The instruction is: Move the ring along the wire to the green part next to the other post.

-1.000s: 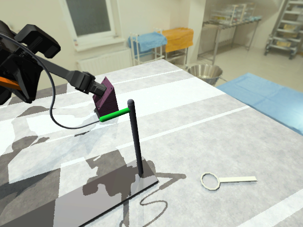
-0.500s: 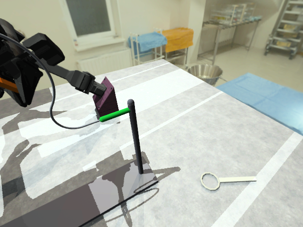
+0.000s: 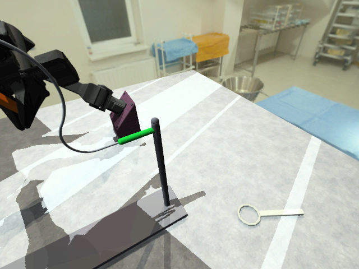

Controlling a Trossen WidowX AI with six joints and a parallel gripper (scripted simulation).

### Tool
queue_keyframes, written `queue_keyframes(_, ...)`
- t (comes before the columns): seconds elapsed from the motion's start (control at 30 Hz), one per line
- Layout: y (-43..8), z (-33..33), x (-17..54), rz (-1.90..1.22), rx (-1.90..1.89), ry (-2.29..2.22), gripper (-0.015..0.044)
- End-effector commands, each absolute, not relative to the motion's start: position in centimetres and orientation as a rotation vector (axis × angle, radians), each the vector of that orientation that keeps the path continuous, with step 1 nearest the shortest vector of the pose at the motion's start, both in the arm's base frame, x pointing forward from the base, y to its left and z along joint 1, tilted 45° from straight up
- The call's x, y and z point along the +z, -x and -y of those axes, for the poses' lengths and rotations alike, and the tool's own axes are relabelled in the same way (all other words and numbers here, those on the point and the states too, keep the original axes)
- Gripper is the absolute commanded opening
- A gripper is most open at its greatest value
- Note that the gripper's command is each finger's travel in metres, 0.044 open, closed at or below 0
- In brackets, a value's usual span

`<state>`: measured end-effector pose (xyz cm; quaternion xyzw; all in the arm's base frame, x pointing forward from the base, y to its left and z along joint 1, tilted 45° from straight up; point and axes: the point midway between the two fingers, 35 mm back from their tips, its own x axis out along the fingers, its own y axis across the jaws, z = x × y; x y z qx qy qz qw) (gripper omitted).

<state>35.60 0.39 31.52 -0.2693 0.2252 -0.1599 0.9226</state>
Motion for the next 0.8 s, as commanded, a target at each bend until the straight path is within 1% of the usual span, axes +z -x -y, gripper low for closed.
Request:
queue_keyframes(0.0,-35.57,-0.28,31.64,-0.458,-0.337,0.598,-0.0150)
queue_keyframes(0.77,-35.51,0.61,32.44,-0.431,-0.400,0.881,-0.0150)
